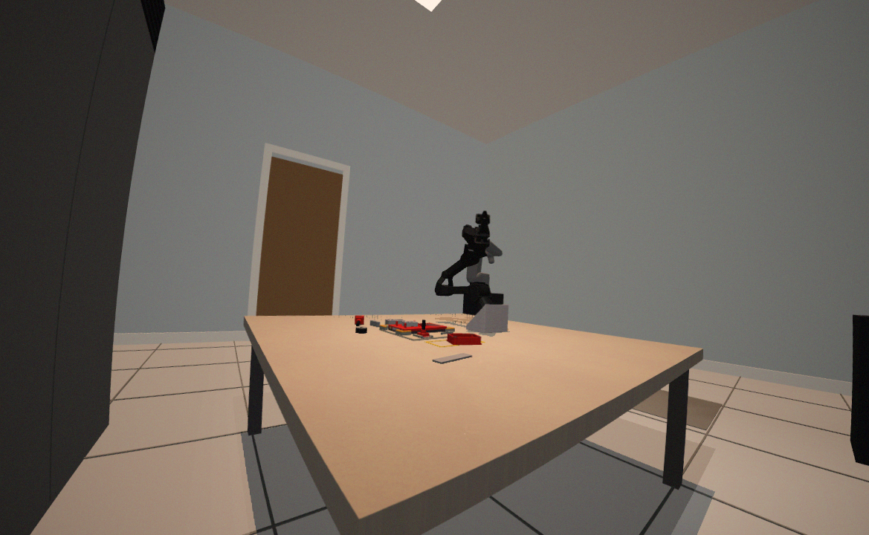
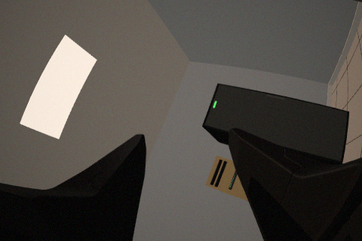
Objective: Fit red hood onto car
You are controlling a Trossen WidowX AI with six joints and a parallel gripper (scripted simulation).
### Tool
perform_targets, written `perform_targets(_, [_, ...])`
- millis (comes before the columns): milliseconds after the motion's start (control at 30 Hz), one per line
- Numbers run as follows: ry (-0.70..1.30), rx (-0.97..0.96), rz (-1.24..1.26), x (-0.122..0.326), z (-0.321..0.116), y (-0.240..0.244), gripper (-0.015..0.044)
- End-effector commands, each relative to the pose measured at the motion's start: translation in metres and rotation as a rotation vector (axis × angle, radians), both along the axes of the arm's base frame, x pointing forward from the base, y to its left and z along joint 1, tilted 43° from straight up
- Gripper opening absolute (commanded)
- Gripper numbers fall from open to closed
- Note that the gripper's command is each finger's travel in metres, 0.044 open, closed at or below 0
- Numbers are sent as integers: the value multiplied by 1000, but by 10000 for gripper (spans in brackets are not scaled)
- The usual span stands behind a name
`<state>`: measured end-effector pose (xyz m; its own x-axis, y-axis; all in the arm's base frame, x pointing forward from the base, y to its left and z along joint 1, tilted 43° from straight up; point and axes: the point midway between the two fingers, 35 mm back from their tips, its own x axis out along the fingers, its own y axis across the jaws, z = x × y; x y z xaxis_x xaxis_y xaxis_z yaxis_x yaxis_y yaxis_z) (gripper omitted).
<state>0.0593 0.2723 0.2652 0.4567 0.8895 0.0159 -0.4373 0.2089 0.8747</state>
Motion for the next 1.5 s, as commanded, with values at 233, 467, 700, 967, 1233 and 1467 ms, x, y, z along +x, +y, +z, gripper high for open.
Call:
perform_targets(233, [22,-289,-126,36,-39,28,430])
perform_targets(467, [86,-600,-262,81,-91,42,440])
perform_targets(700, [190,-904,-393,127,-147,35,440])
perform_targets(967, [356,-1242,-527,171,-212,5,440])
perform_targets(1233, [557,-1555,-630,202,-271,-41,440])
perform_targets(1467, [759,-1812,-687,217,-316,-87,440])
